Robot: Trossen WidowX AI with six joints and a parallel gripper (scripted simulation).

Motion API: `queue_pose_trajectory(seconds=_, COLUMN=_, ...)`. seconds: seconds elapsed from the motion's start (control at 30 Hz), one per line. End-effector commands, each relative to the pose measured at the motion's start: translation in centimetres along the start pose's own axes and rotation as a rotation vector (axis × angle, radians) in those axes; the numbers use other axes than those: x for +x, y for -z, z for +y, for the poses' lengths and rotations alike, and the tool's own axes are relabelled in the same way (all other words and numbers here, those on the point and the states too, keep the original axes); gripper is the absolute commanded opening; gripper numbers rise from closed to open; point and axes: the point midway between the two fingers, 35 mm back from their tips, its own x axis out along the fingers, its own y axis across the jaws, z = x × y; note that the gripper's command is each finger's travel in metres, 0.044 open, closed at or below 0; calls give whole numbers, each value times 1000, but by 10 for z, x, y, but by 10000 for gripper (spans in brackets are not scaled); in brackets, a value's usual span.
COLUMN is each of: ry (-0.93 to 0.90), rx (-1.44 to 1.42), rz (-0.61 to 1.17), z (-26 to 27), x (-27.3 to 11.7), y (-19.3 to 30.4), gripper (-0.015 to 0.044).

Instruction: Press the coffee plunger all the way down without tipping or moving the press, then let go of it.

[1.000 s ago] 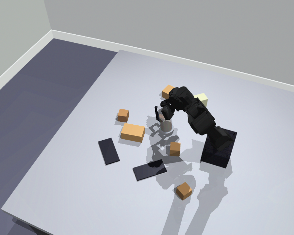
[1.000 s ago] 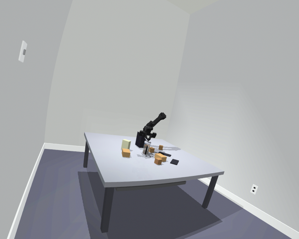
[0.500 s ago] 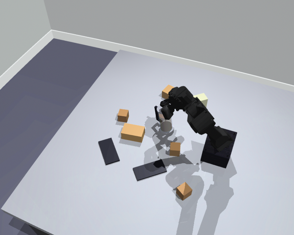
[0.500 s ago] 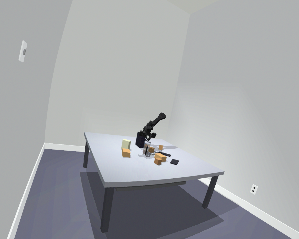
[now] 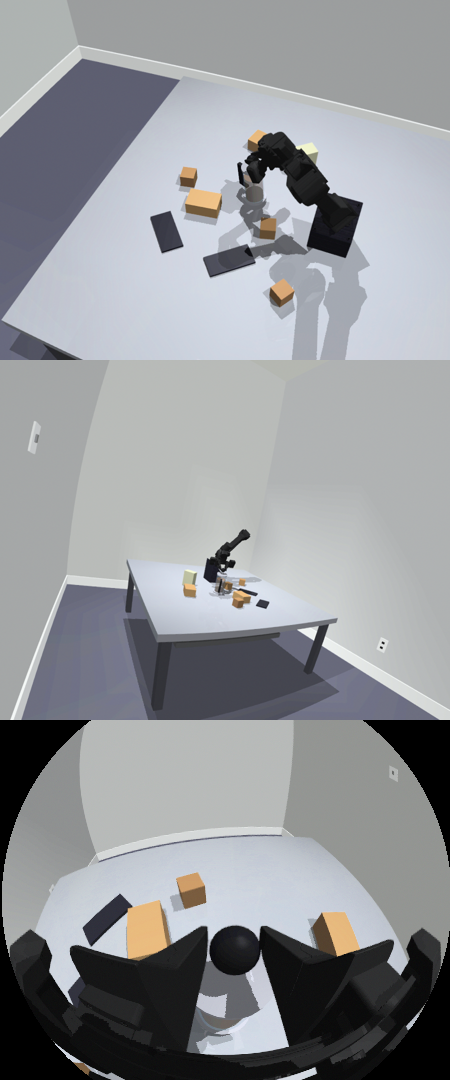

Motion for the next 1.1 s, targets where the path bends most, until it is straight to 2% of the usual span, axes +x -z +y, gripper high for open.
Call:
queue_pose_trajectory(seconds=0.0, ry=2, rx=0, rz=0, z=0, x=0, y=0, gripper=253)
queue_pose_trajectory(seconds=0.23, ry=2, rx=0, rz=0, z=0, x=0, y=0, gripper=436)
queue_pose_trajectory(seconds=0.47, ry=5, rx=-2, rz=7, z=-1, x=-9, y=-10, gripper=440)
queue_pose_trajectory(seconds=0.73, ry=-3, rx=1, rz=16, z=8, x=-68, y=-50, gripper=440)
queue_pose_trajectory(seconds=1.07, ry=-3, rx=1, rz=16, z=8, x=-69, y=-51, gripper=440)
